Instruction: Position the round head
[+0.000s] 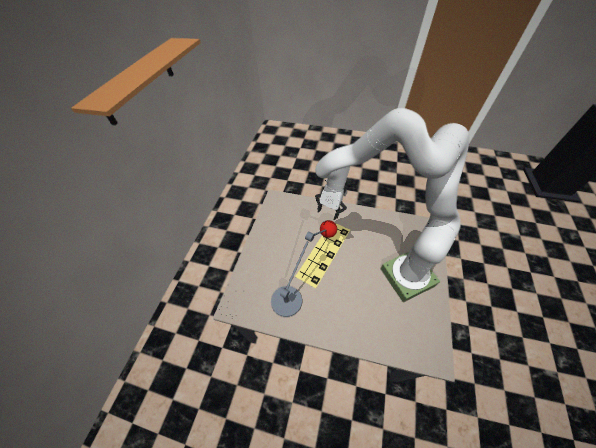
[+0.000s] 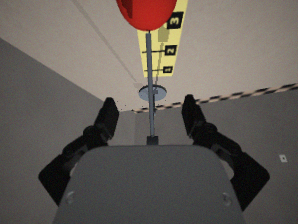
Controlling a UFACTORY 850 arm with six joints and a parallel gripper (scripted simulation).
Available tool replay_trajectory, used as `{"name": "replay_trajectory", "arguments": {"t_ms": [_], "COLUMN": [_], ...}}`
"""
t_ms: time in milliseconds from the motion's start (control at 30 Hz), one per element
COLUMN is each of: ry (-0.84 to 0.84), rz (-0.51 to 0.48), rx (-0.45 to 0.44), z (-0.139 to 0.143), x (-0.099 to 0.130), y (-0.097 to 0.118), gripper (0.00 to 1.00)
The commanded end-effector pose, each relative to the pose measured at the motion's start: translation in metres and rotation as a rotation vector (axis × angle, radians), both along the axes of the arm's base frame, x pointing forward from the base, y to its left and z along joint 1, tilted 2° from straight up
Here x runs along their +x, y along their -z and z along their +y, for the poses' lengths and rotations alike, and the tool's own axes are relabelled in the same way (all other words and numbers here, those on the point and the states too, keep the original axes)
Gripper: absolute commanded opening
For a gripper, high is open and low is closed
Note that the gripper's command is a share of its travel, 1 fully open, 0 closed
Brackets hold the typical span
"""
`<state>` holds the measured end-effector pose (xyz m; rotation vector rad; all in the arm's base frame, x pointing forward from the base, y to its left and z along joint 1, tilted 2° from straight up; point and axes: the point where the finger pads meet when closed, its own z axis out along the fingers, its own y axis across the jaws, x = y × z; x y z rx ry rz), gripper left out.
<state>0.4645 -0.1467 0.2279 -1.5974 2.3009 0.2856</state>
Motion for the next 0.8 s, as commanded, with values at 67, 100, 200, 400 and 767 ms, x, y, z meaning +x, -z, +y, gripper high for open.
{"name": "replay_trajectory", "arguments": {"t_ms": [67, 100, 200, 400, 767], "ry": [0.0, 0.0, 0.0, 0.0, 0.0], "rz": [0.0, 0.0, -0.002, -0.004, 0.001], "rx": [-0.001, 0.0, 0.002, 0.005, 0.0], "z": [0.005, 0.006, 0.008, 0.012, 0.021], "x": [0.003, 0.003, 0.004, 0.006, 0.009], "y": [0.014, 0.017, 0.024, 0.035, 0.058], "gripper": [1.0, 1.0, 1.0, 1.0, 1.0]}}
